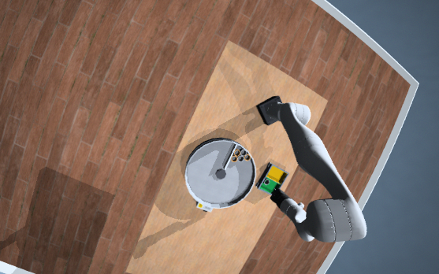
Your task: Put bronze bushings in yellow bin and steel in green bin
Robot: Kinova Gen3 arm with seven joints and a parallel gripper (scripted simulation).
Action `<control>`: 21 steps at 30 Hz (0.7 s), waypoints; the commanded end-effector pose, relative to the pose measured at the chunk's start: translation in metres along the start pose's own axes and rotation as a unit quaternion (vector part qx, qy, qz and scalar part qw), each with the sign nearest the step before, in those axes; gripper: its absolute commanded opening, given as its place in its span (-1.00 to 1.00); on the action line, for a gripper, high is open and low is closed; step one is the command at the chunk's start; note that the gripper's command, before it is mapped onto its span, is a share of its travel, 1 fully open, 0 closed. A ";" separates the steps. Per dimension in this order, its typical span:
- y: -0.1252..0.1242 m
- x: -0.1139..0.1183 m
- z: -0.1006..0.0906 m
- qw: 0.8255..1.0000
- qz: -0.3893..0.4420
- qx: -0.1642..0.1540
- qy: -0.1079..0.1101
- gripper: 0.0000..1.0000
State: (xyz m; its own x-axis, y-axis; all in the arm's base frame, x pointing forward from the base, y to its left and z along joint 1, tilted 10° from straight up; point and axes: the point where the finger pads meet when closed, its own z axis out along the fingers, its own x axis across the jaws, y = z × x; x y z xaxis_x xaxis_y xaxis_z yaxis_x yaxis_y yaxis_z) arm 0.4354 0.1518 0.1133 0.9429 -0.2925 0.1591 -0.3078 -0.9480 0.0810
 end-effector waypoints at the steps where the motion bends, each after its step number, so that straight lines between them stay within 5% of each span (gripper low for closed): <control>1: 0.000 0.000 -0.001 1.000 0.000 0.001 0.001 -0.05; 10: 0.000 0.000 -0.001 1.000 0.000 0.001 0.001 -0.05; 21: 0.062 -0.008 0.003 1.000 -0.021 0.001 0.001 -0.10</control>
State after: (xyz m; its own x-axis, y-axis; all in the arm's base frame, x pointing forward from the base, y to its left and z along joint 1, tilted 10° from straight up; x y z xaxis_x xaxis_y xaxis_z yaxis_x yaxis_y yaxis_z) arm 0.4112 0.1097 0.1090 0.9587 -0.2423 0.1487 -0.2569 -0.9625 0.0877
